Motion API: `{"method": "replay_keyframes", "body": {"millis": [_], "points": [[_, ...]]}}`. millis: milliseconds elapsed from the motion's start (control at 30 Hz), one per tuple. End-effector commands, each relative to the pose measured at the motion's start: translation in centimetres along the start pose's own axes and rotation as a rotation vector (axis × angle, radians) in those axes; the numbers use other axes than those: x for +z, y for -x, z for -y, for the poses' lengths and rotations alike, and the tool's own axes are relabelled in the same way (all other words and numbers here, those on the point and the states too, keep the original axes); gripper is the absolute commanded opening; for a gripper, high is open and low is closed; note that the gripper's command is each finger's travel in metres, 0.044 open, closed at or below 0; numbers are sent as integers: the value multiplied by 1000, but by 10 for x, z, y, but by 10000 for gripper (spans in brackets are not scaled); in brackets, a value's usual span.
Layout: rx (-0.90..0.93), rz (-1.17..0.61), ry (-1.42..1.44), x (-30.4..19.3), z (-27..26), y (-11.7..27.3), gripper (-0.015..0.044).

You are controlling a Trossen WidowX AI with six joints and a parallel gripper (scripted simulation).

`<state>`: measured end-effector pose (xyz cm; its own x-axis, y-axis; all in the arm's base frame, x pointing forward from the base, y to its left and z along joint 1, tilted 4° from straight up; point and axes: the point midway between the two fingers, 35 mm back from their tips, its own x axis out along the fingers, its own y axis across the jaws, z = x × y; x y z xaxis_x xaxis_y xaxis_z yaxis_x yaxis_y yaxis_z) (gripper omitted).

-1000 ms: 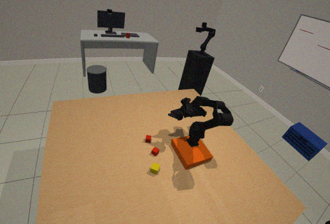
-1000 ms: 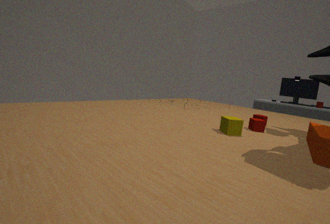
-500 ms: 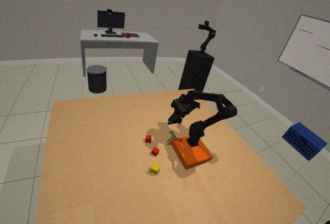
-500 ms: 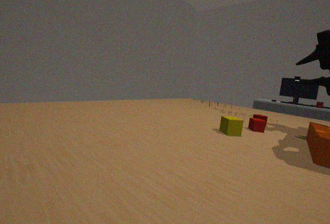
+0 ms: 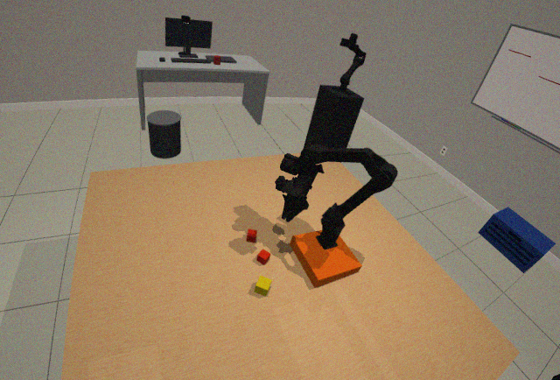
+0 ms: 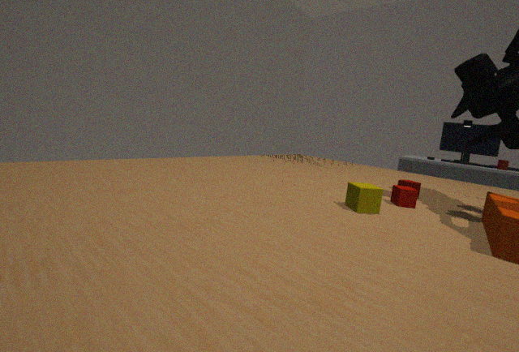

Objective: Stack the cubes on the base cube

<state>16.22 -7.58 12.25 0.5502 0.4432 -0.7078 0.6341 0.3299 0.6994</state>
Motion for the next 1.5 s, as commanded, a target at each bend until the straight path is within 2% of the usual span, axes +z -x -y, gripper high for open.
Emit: {"method": "replay_keyframes", "body": {"millis": [0,433,867,1033,1267,1467], "points": [[-116,-69,-28,3,-3,-8,265],[-469,-136,-55,9,-17,-35,265],[-753,-1,-11,13,-50,-69,265],[-814,79,17,10,-65,-83,265],[-816,83,18,11,-65,-84,265],[-816,83,18,15,-35,-114,265]]}}
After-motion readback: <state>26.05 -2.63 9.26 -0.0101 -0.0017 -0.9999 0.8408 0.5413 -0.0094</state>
